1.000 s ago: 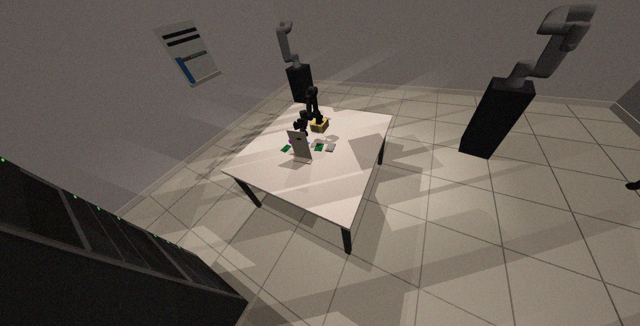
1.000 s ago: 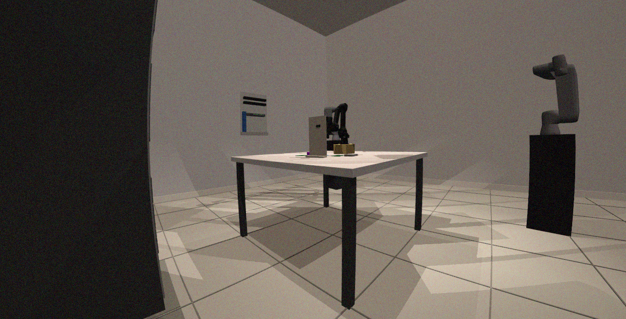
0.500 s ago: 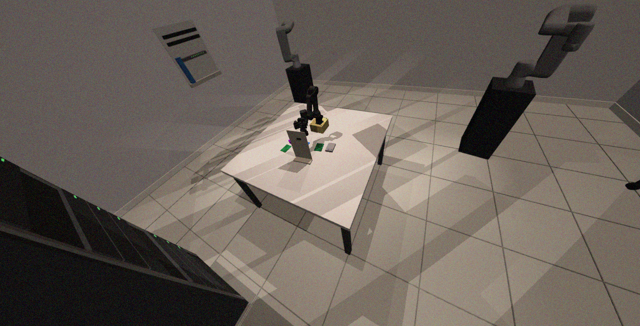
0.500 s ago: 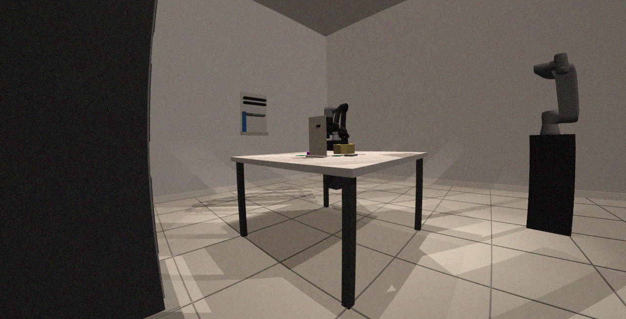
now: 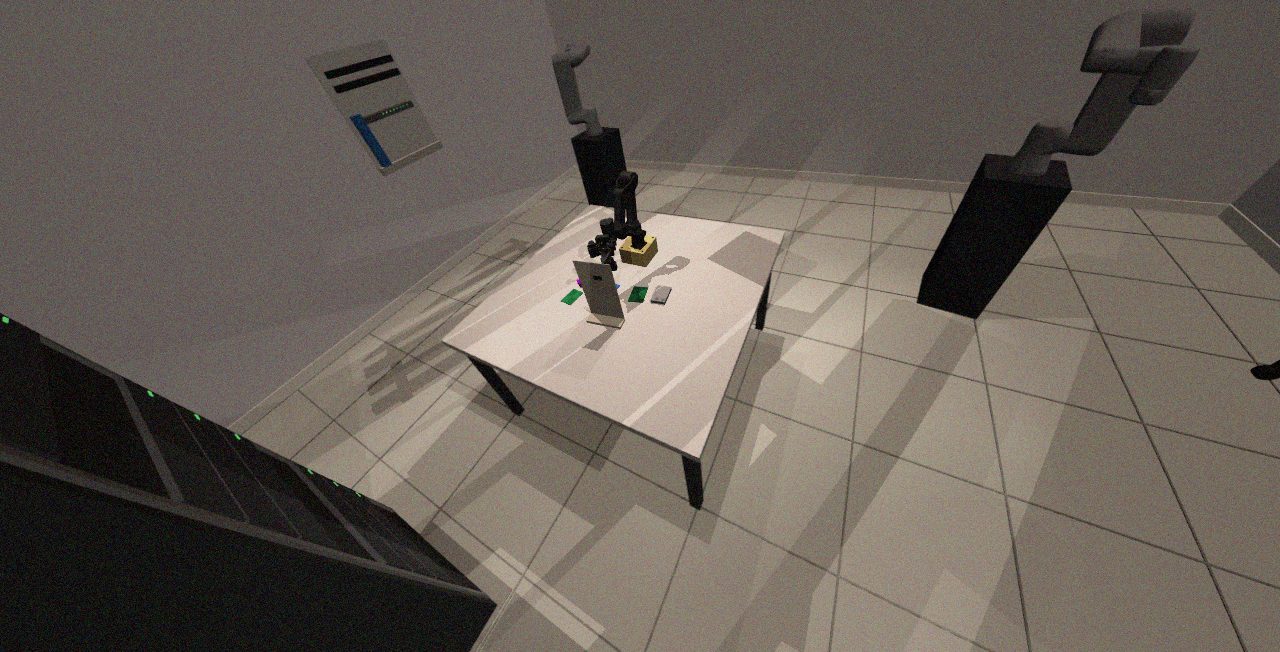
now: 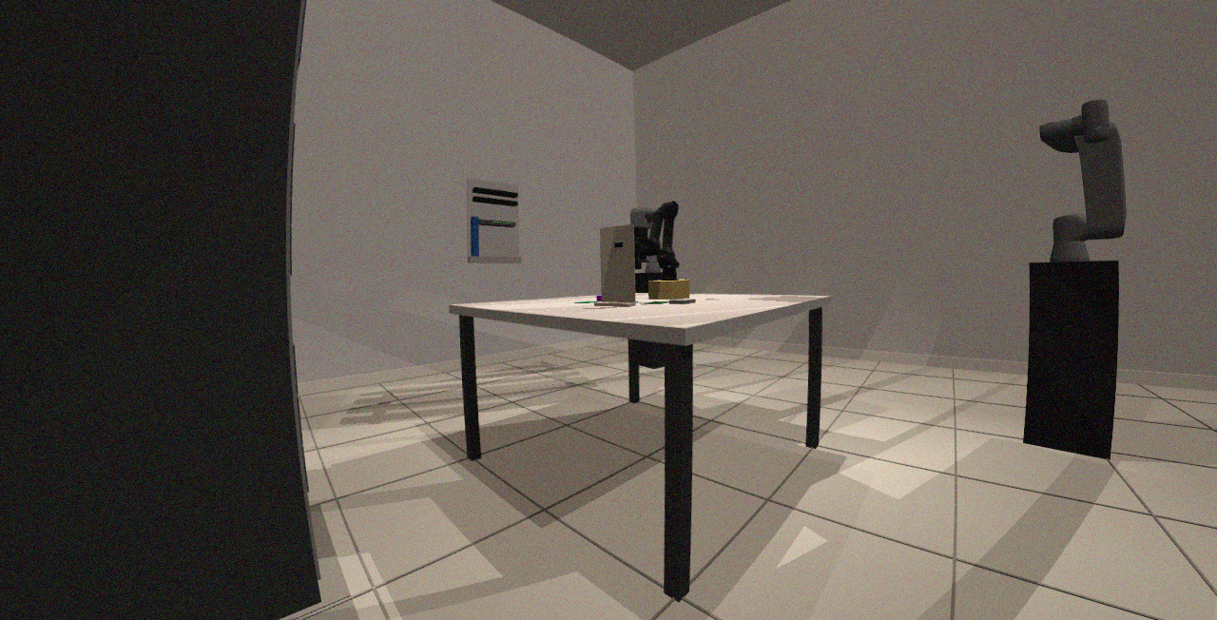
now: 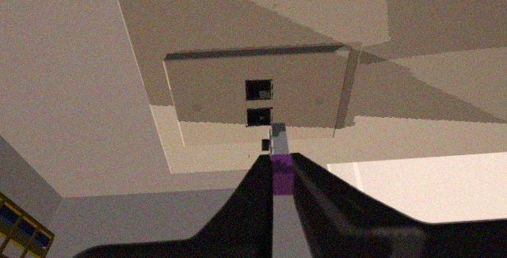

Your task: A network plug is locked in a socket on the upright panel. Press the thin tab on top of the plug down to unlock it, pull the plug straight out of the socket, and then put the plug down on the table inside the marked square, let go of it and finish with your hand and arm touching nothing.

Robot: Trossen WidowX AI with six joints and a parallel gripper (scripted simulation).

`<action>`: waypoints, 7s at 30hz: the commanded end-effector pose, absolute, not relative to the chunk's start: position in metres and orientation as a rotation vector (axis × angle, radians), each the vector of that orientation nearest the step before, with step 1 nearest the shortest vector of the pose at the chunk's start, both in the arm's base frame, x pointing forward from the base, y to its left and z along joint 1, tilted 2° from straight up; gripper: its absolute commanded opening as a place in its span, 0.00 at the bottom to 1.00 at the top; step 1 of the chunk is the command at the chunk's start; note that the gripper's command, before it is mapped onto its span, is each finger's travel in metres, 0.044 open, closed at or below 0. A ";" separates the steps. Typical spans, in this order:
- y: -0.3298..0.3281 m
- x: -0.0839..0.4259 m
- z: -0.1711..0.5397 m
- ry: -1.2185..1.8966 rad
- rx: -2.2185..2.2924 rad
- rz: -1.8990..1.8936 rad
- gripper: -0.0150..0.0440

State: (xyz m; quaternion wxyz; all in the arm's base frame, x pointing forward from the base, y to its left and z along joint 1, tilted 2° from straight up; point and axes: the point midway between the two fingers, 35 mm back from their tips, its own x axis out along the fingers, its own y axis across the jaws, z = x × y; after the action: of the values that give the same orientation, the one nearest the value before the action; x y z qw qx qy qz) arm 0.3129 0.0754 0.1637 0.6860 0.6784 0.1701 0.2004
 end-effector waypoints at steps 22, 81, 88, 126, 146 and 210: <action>0.074 0.302 0.203 0.378 1.519 0.455 0.25; -0.018 0.281 0.029 0.667 1.483 -0.757 0.25; -0.018 0.282 0.023 0.667 1.483 -0.757 0.25; -0.018 0.285 -0.012 0.668 1.485 -0.758 0.25; -0.018 0.283 -0.029 0.669 1.485 -0.759 0.25; -0.017 0.273 -0.014 0.670 1.485 -0.756 0.52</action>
State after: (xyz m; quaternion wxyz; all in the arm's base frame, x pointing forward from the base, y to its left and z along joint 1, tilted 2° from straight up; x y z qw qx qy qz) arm 0.2747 -0.0168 -0.0161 0.6227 0.6466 0.2920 -0.3300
